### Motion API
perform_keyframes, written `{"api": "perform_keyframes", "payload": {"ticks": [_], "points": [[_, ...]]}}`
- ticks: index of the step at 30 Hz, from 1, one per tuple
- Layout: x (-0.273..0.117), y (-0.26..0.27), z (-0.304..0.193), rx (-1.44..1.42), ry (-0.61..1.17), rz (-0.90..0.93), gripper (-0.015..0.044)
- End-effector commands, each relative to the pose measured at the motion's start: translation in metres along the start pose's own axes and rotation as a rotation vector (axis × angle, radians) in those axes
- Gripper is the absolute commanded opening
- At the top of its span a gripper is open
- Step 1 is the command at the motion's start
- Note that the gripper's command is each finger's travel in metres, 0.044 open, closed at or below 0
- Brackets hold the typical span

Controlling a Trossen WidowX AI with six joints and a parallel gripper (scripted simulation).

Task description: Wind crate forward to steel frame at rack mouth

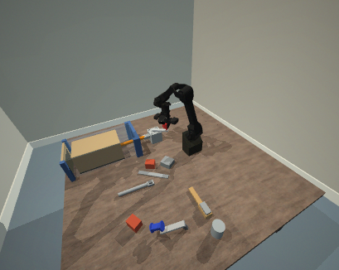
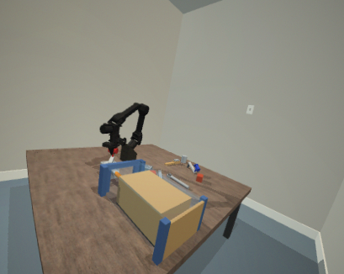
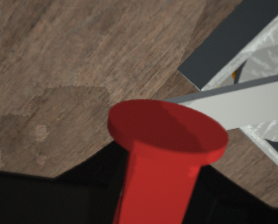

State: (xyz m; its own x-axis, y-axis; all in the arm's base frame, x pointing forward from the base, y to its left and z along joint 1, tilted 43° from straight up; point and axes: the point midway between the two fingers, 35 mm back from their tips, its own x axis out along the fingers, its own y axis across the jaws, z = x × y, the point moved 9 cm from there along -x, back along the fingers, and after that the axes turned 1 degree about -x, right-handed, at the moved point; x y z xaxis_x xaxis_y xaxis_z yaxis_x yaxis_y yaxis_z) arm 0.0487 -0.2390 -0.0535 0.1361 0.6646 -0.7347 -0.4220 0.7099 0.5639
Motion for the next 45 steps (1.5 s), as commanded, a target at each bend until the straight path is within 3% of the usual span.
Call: {"api": "perform_keyframes", "payload": {"ticks": [1,45], "points": [[0.002,-0.006,-0.009,0.001,0.020,-0.006,0.0000],[0.000,-0.039,-0.043,0.001,0.023,-0.009,0.0000]]}}
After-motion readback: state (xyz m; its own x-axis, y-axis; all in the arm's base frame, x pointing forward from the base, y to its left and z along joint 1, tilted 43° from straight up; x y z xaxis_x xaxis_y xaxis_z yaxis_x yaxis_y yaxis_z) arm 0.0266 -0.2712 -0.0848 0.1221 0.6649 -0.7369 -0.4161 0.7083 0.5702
